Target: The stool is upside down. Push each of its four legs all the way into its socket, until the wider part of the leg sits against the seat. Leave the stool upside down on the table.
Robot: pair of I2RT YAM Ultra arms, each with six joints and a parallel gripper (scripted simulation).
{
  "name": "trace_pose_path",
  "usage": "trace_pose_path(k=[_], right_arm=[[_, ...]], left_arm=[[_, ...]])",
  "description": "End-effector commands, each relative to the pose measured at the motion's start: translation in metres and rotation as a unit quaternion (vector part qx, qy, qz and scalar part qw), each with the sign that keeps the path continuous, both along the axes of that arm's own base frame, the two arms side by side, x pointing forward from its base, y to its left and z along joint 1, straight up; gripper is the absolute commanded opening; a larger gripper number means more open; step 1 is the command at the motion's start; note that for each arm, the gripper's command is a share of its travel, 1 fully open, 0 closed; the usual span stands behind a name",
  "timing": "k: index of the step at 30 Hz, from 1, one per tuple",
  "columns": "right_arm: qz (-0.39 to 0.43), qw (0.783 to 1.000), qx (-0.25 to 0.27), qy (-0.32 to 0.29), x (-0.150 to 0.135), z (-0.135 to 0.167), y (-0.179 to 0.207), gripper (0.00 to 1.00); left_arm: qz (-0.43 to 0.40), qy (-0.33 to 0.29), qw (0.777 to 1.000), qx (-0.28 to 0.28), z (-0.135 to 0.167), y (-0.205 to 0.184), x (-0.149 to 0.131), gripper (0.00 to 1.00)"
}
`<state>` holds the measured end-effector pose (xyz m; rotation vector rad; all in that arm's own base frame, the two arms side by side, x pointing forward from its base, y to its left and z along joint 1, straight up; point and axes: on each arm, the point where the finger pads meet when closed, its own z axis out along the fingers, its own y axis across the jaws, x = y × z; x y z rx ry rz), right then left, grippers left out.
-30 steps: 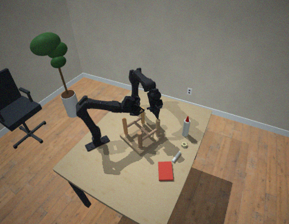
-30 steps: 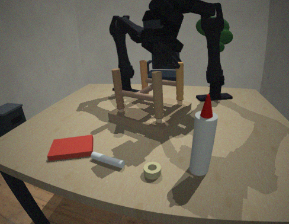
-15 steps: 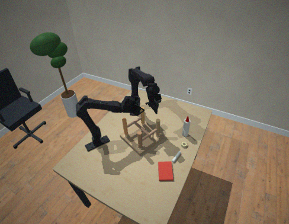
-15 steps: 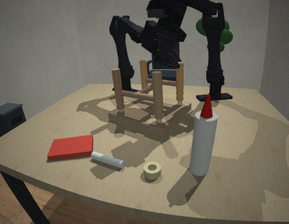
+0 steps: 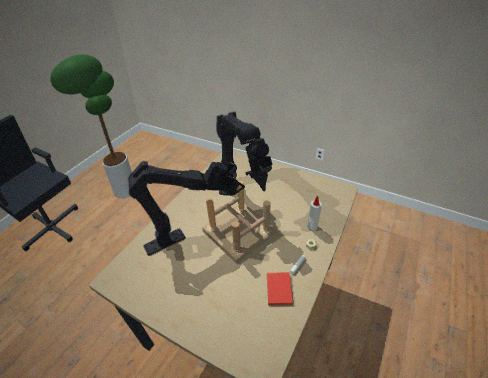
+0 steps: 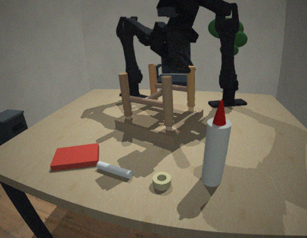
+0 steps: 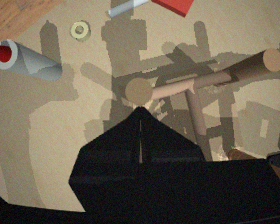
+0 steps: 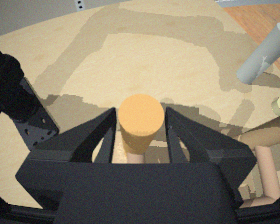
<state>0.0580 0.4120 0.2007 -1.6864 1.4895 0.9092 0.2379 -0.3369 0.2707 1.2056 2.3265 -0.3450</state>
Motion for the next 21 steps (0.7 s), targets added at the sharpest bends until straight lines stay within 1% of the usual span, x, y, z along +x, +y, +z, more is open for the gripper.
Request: trace_pose_path(k=[1, 2, 4, 6, 17, 18, 19, 21], right_arm=[[-0.010, 1.000, 0.003, -0.021, 0.013, 0.003, 0.005, 0.69], [-0.008, 1.000, 0.015, -0.024, 0.011, 0.013, 0.003, 0.69], [-0.001, 0.999, 0.027, -0.026, 0.007, 0.021, 0.005, 0.69], [-0.003, 0.999, 0.021, -0.026, 0.007, 0.018, 0.003, 0.69], [0.001, 1.000, 0.021, -0.023, 0.005, 0.018, 0.003, 0.69], [-0.001, 1.000, 0.005, -0.017, 0.007, 0.008, -0.009, 0.69], [0.000, 1.000, -0.004, -0.014, 0.006, 0.001, -0.013, 0.69], [0.001, 1.000, 0.012, -0.018, 0.006, 0.018, -0.008, 0.69]], left_arm=[[0.000, -0.021, 0.999, -0.032, 0.026, -0.003, 0.000, 0.00], [0.000, -0.021, 0.999, -0.032, 0.026, -0.003, 0.000, 0.00], [0.000, -0.021, 0.999, -0.032, 0.026, -0.003, 0.000, 0.00], [0.000, -0.021, 0.999, -0.032, 0.026, -0.003, 0.000, 0.00], [0.000, -0.021, 0.999, -0.032, 0.026, -0.003, 0.000, 0.00], [0.000, -0.021, 0.999, -0.032, 0.026, -0.003, 0.000, 0.00], [0.000, -0.021, 0.999, -0.032, 0.026, -0.003, 0.000, 0.00], [0.000, -0.021, 0.999, -0.032, 0.026, -0.003, 0.000, 0.00]])
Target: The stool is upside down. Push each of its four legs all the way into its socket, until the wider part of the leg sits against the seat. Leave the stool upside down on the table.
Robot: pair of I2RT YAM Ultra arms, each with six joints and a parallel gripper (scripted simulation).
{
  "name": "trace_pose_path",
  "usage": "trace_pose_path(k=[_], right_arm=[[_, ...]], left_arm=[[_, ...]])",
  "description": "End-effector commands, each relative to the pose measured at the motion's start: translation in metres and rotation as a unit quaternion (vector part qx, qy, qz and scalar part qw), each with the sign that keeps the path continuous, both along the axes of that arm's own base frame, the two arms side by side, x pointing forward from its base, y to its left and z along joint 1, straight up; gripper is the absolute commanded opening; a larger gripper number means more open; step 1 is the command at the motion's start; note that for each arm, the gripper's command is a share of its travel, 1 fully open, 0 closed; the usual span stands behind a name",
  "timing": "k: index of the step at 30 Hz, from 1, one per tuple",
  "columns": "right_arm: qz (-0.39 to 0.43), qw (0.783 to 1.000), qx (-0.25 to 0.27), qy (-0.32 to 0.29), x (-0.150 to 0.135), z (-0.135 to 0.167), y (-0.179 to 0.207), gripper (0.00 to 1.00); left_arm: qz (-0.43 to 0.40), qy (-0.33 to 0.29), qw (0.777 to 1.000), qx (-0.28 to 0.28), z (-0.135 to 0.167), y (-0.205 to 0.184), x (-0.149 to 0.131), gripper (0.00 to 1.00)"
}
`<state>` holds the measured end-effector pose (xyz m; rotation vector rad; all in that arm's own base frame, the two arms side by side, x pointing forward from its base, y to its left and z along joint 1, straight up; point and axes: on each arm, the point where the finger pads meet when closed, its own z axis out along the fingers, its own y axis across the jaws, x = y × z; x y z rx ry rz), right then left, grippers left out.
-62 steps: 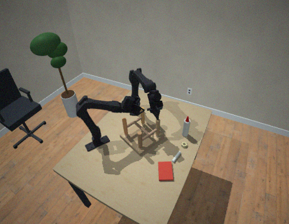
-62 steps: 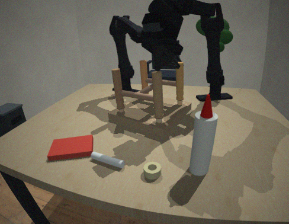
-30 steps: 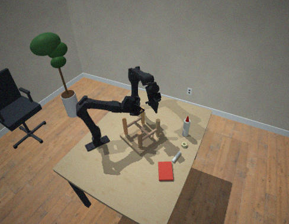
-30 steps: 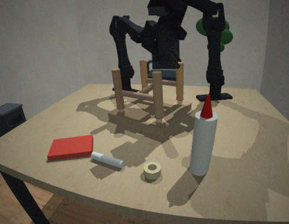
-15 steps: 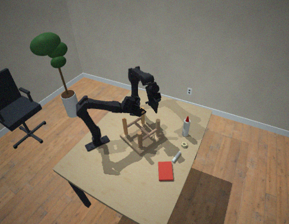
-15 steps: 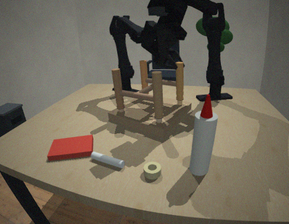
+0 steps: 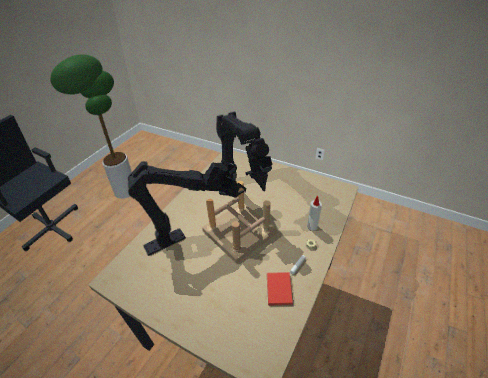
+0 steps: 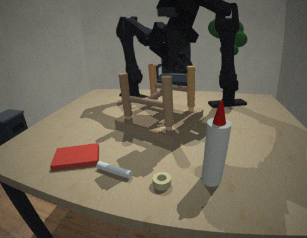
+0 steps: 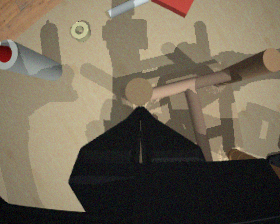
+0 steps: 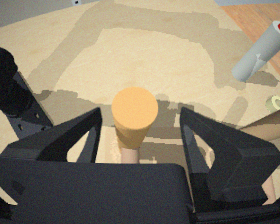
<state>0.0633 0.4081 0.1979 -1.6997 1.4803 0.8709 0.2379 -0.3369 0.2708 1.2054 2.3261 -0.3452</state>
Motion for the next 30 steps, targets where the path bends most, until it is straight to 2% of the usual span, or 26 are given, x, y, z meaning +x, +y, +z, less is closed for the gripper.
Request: trace_pose_path(k=[1, 9, 10, 14, 19, 20, 21, 25, 26, 27, 30], right_arm=[[0.003, 1.000, 0.016, -0.003, 0.001, 0.018, -0.007, 0.69], [0.007, 1.000, 0.023, -0.003, -0.004, 0.020, -0.005, 0.69], [0.005, 1.000, -0.003, 0.004, -0.002, 0.008, -0.023, 0.69], [0.008, 1.000, 0.020, -0.003, 0.000, 0.039, -0.030, 0.69], [0.008, 1.000, 0.020, -0.003, 0.000, 0.049, -0.047, 0.69], [0.003, 0.999, 0.032, -0.007, 0.003, 0.048, -0.038, 0.69], [0.005, 1.000, 0.010, 0.000, 0.000, 0.025, -0.041, 0.69], [0.007, 1.000, -0.004, 0.005, -0.001, 0.017, -0.040, 0.69], [0.008, 1.000, 0.024, -0.002, -0.003, 0.042, -0.039, 0.69], [0.013, 0.999, 0.040, -0.007, -0.007, 0.053, -0.038, 0.69], [0.005, 0.999, 0.031, -0.005, 0.003, 0.043, -0.032, 0.69]], left_arm=[[0.000, -0.021, 0.999, -0.032, 0.026, -0.003, 0.000, 0.00], [0.000, -0.021, 0.999, -0.032, 0.026, -0.003, 0.000, 0.00], [0.000, -0.021, 0.999, -0.032, 0.026, -0.003, 0.000, 0.00], [0.000, -0.021, 0.999, -0.032, 0.026, -0.003, 0.000, 0.00], [0.000, -0.021, 0.999, -0.032, 0.026, -0.003, 0.000, 0.00], [0.000, -0.021, 0.999, -0.032, 0.026, -0.003, 0.000, 0.00], [0.000, -0.021, 0.999, -0.032, 0.026, -0.003, 0.000, 0.00], [0.000, -0.021, 0.999, -0.032, 0.026, -0.003, 0.000, 0.00], [0.000, -0.021, 0.999, -0.032, 0.026, -0.003, 0.000, 0.00], [0.000, -0.021, 0.999, -0.032, 0.026, -0.003, 0.000, 0.00], [0.000, -0.021, 0.999, -0.032, 0.026, -0.003, 0.000, 0.00]])
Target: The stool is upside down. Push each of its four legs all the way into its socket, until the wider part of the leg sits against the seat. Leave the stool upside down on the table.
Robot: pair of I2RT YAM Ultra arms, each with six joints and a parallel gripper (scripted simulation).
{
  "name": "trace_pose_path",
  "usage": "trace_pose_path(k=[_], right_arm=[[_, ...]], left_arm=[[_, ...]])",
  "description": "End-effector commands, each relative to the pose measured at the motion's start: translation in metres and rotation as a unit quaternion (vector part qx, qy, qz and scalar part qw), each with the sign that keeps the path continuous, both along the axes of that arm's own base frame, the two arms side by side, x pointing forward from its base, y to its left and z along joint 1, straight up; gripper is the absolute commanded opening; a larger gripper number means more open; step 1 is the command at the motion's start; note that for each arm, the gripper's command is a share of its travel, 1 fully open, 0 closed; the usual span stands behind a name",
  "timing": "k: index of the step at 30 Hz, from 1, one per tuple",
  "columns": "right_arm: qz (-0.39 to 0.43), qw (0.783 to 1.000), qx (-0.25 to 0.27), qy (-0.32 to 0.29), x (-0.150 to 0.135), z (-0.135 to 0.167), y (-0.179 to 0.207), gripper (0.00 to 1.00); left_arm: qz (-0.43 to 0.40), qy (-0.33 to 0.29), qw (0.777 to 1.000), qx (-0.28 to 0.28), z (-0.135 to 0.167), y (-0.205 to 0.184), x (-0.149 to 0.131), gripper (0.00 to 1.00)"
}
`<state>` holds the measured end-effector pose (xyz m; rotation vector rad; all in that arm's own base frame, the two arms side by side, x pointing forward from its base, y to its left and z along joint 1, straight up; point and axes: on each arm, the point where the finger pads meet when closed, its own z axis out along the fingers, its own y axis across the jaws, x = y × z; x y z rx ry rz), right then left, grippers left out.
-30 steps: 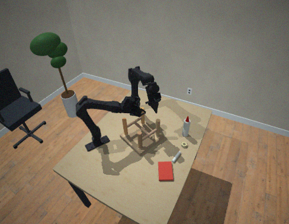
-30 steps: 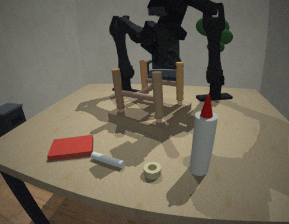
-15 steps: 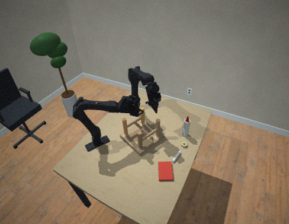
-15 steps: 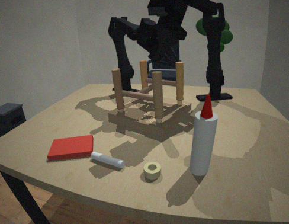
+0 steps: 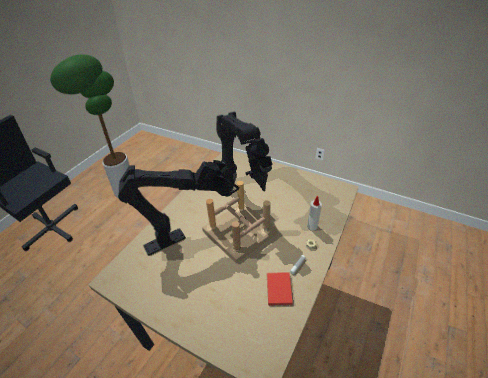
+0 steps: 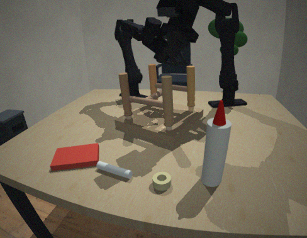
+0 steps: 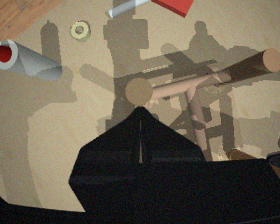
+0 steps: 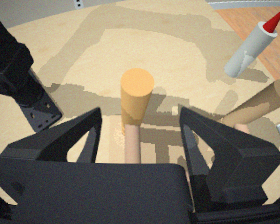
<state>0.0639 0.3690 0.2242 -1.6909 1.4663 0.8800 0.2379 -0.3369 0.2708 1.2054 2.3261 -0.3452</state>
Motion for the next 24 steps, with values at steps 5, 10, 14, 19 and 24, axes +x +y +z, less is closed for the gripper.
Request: trace_pose_path(k=[5, 10, 14, 19, 24], right_arm=[[-0.028, 0.998, 0.049, -0.015, 0.018, 0.037, 0.003, 0.69], [-0.072, 0.995, 0.061, -0.018, 0.045, 0.045, -0.002, 0.69], [-0.092, 0.995, 0.041, -0.010, 0.061, 0.030, 0.001, 0.69], [-0.179, 0.980, 0.084, -0.024, 0.113, 0.061, -0.020, 0.00], [-0.260, 0.959, 0.111, -0.036, 0.161, 0.082, -0.048, 0.00]], left_arm=[[0.017, -0.023, 0.999, -0.029, 0.017, 0.006, 0.011, 0.00], [0.041, -0.041, 0.997, -0.051, 0.022, 0.015, 0.030, 0.00], [0.048, -0.048, 0.996, -0.065, 0.025, 0.018, 0.037, 0.00], [0.092, -0.094, 0.985, -0.112, 0.045, 0.041, 0.071, 0.00], [0.138, -0.135, 0.970, -0.146, 0.061, 0.072, 0.099, 0.00]])
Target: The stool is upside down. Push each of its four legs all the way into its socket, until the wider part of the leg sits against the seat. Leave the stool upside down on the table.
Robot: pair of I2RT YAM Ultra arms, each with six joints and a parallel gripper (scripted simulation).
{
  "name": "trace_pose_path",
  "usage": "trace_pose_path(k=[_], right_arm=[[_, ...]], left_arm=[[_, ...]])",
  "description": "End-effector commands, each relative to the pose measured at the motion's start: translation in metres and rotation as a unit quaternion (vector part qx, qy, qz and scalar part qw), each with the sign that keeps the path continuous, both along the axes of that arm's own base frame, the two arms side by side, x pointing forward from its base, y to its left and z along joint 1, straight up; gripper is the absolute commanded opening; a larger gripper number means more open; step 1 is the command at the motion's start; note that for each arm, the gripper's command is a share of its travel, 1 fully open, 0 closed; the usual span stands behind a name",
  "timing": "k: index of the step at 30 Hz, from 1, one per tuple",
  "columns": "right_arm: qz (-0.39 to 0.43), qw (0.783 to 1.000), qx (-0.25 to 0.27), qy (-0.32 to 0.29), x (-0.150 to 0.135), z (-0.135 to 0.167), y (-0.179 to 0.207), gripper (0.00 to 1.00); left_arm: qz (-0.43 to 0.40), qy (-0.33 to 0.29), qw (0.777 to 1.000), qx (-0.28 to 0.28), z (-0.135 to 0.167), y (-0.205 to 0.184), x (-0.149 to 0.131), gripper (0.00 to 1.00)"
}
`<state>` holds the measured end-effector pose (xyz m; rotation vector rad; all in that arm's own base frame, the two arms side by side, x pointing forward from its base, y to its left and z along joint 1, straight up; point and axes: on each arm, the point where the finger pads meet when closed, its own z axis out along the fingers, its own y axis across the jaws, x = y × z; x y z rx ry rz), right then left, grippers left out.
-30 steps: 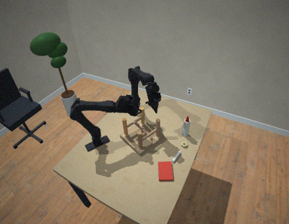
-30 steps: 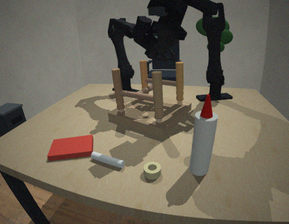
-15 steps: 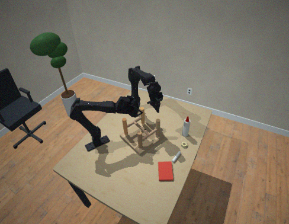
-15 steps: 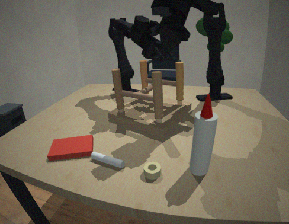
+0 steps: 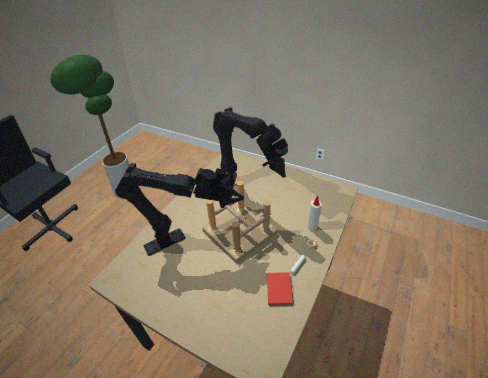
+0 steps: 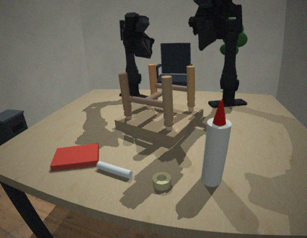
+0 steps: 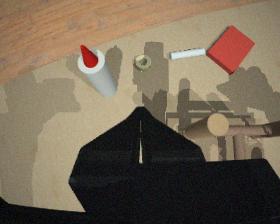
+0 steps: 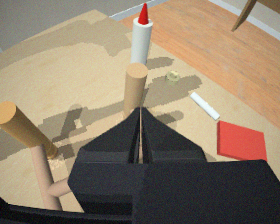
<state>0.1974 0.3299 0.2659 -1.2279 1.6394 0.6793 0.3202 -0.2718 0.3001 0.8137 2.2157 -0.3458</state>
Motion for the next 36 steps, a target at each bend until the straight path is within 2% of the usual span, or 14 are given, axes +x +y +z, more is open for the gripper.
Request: trace_pose_path(k=[1, 3, 5, 7, 9, 12, 15, 17, 20, 22, 23, 25, 28, 36], right_arm=[[-0.064, 0.996, 0.055, -0.031, 0.037, 0.046, -0.015, 0.00], [-0.097, 0.992, 0.069, -0.041, 0.053, 0.058, -0.030, 0.00], [-0.097, 0.992, 0.069, -0.041, 0.053, 0.058, -0.030, 0.00], [-0.131, 0.989, 0.061, -0.032, 0.077, 0.049, -0.039, 0.00], [-0.163, 0.981, 0.091, -0.056, 0.084, 0.077, -0.062, 0.00], [-0.208, 0.972, 0.092, -0.054, 0.110, 0.076, -0.082, 0.00], [-0.229, 0.965, 0.107, -0.068, 0.114, 0.091, -0.100, 0.00], [-0.234, 0.965, 0.101, -0.063, 0.120, 0.085, -0.101, 0.00], [-0.222, 0.967, 0.106, -0.068, 0.112, 0.091, -0.099, 0.00], [-0.222, 0.967, 0.106, -0.068, 0.112, 0.091, -0.099, 0.00], [-0.240, 0.964, 0.092, -0.064, 0.122, 0.081, -0.104, 0.00], [-0.241, 0.963, 0.098, -0.069, 0.122, 0.087, -0.105, 0.00], [-0.222, 0.974, 0.049, -0.014, 0.111, 0.050, -0.088, 0.00], [-0.179, 0.978, -0.061, 0.085, 0.054, 0.014, -0.071, 0.00]], left_arm=[[0.025, -0.068, 0.996, -0.057, 0.035, 0.014, 0.022, 0.00], [0.045, -0.085, 0.993, -0.068, 0.041, 0.028, 0.031, 0.00], [0.045, -0.085, 0.993, -0.068, 0.041, 0.028, 0.031, 0.00], [0.062, -0.101, 0.990, -0.078, 0.046, 0.040, 0.039, 0.00], [0.086, -0.121, 0.985, -0.087, 0.053, 0.058, 0.048, 0.00], [0.108, -0.147, 0.978, -0.100, 0.061, 0.078, 0.057, 0.00], [0.124, -0.157, 0.974, -0.105, 0.064, 0.092, 0.060, 0.00], [0.129, -0.158, 0.973, -0.105, 0.064, 0.096, 0.060, 0.00], [0.128, -0.168, 0.971, -0.112, 0.082, 0.096, 0.058, 0.00], [0.128, -0.168, 0.971, -0.112, 0.082, 0.096, 0.058, 0.00], [0.140, -0.154, 0.973, -0.099, 0.067, 0.103, 0.059, 0.00], [0.141, -0.168, 0.970, -0.108, 0.081, 0.103, 0.059, 0.00], [0.112, -0.135, 0.980, -0.095, 0.067, 0.087, 0.042, 0.00], [0.042, -0.040, 0.998, -0.033, 0.026, 0.054, -0.019, 0.00]])
